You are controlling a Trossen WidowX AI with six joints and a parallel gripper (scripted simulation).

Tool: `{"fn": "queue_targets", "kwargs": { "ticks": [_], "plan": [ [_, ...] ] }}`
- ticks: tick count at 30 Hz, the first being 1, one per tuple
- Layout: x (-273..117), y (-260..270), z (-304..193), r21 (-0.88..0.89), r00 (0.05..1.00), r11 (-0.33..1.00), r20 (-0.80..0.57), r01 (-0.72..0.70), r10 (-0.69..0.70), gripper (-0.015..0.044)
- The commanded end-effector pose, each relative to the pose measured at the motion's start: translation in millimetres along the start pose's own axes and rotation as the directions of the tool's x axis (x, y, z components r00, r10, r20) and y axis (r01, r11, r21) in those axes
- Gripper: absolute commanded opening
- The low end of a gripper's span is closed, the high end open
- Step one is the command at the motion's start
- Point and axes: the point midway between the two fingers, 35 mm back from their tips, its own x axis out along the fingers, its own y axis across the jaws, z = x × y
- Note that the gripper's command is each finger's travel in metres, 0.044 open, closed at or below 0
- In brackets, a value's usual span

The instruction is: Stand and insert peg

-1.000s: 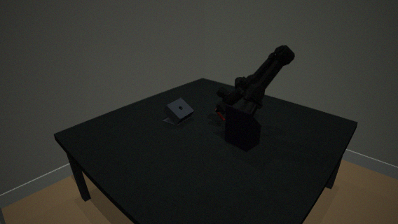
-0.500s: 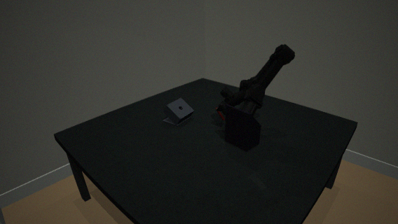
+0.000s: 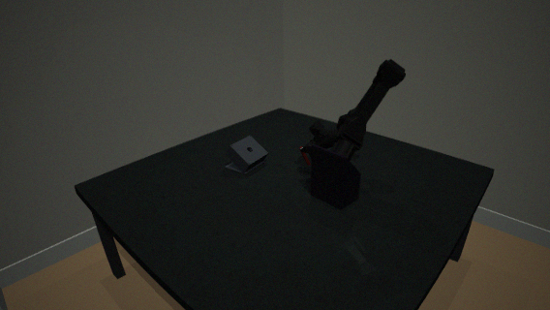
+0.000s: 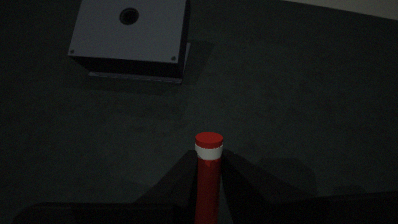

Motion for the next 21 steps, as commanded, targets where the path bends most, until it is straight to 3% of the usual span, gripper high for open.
{"fn": "queue_targets", "kwargs": {
  "ticks": [1,21],
  "plan": [
    [-3,1,-1,-0.005,0.999,1.0,0.041,0.0,0.001,0.0049],
    [-15,2,-4,-0.006,0.977,1.0,0.213,-0.002,0.003,0.0049]
  ]
}}
